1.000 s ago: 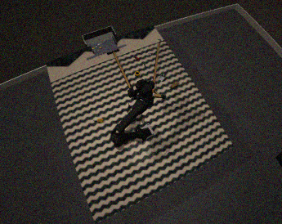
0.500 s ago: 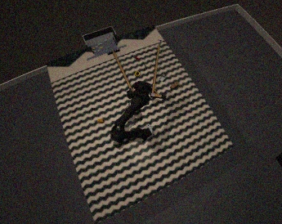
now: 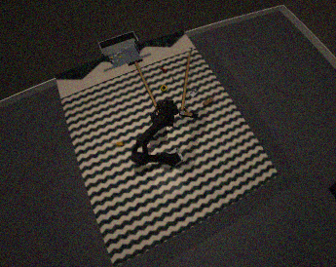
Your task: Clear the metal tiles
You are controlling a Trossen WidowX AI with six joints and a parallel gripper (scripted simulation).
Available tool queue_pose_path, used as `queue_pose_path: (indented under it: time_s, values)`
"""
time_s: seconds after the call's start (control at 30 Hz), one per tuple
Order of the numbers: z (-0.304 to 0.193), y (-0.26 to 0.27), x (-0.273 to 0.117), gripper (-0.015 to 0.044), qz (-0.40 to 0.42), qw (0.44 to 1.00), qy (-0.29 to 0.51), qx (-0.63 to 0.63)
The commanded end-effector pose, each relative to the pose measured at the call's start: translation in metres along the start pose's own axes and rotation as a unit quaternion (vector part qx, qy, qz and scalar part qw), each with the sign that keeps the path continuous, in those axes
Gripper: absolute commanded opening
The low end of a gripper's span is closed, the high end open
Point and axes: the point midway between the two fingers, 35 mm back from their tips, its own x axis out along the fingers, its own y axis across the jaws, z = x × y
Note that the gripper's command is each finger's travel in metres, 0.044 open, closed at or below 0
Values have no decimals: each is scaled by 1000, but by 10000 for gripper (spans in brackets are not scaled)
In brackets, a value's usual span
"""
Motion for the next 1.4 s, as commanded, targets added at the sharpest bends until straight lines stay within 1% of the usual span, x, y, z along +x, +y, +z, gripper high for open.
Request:
queue_pose_path:
  time_s: [0.0,0.13,0.67,0.8,1.2,1.37]
  values:
    - [-8,-1,5,440,-3,1000,14,-1]
    - [-5,-2,0,440,-3,1000,14,-2]
    - [18,-2,-47,440,-3,1000,9,-13]
    - [17,-2,-45,440,-3,1000,9,-13]
    - [-4,-3,-19,440,-2,1000,9,-13]
    - [-7,-3,-15,440,-2,1000,9,-13]
